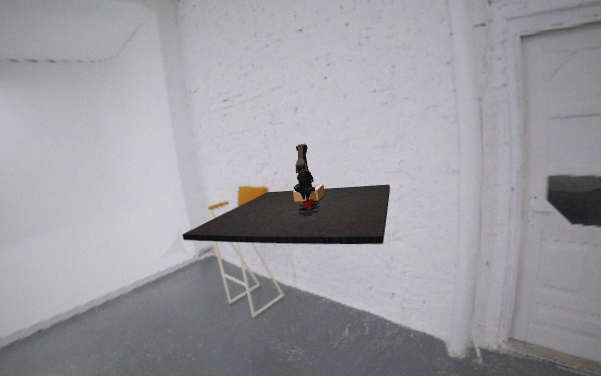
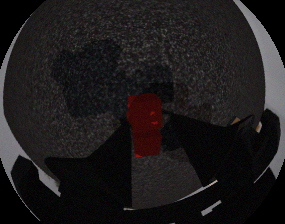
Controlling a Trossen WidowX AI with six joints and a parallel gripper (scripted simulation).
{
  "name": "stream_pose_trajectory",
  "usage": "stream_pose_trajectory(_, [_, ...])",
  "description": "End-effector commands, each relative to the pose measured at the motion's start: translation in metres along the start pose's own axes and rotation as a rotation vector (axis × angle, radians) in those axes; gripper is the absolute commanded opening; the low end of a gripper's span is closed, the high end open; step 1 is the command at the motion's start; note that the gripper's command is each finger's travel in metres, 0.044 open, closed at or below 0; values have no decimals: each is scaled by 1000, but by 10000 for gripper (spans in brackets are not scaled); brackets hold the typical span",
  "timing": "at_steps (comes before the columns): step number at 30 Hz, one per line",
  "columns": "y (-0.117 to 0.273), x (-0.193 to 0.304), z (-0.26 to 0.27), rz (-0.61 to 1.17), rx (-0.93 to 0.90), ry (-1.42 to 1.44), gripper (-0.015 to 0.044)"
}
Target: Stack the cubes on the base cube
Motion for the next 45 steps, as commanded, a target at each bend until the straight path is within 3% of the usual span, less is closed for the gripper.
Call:
stream_pose_trajectory(1, [8, -1, 2, -6, -8, -1, 205])
stream_pose_trajectory(39, [45, -1, 2, -6, -8, -1, 205])
stream_pose_trajectory(45, [50, 0, 1, -3, -4, 1, 362])
Point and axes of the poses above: the point midway between the two fingers, 35 mm back from their tips, its own y axis back along the fingers, its own z axis across the jaws, x = y × z, the point moved 1 cm from there along y, back along the fingers, and after that the axes turned 5 degrees about -y, right-handed, at the moved point
